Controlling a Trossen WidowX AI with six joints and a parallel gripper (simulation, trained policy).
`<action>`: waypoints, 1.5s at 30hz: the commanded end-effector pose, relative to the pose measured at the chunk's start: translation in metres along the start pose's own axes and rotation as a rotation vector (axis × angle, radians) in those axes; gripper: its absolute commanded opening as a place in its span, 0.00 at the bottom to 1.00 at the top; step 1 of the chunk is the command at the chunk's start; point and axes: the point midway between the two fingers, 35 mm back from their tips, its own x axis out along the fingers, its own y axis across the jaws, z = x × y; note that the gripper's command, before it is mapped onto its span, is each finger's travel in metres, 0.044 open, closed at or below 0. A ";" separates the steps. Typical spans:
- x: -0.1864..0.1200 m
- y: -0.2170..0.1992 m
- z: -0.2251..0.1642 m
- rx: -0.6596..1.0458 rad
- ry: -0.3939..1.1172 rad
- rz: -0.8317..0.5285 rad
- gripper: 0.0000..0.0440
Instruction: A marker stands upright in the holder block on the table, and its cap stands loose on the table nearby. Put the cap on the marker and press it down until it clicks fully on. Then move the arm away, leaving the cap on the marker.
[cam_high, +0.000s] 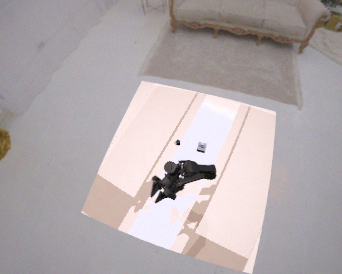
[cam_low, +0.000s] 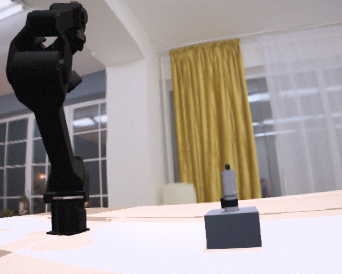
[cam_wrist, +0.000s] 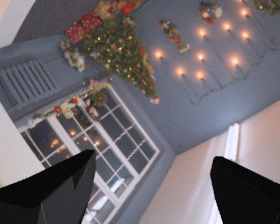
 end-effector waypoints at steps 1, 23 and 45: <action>0.005 0.010 0.003 0.023 -0.027 0.029 0.62; 0.021 0.062 0.015 0.177 -0.128 0.215 0.71; 0.028 0.114 0.020 0.343 -0.200 0.392 0.72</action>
